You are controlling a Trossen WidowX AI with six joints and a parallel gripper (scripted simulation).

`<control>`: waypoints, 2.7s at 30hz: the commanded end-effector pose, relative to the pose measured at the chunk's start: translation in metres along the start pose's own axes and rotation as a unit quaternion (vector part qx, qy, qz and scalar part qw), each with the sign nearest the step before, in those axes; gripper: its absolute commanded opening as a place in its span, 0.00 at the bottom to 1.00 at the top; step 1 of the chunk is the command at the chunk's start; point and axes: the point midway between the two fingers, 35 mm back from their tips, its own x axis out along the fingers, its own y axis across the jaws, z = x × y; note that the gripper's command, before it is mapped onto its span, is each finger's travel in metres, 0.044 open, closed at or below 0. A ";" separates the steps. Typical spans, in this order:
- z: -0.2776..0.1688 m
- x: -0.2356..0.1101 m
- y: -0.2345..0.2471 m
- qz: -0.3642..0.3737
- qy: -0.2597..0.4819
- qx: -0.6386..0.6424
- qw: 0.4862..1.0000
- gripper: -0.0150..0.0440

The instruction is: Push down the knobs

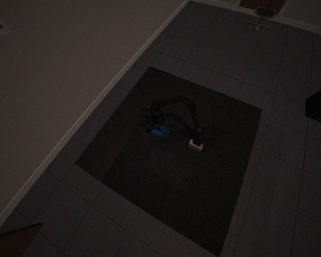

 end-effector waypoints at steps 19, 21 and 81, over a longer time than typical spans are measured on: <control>0.003 0.020 0.000 0.001 0.002 -0.003 1.000 0.25; 0.003 0.020 0.000 0.001 0.002 -0.003 1.000 0.25; 0.005 0.033 0.001 0.002 0.002 -0.003 1.000 0.25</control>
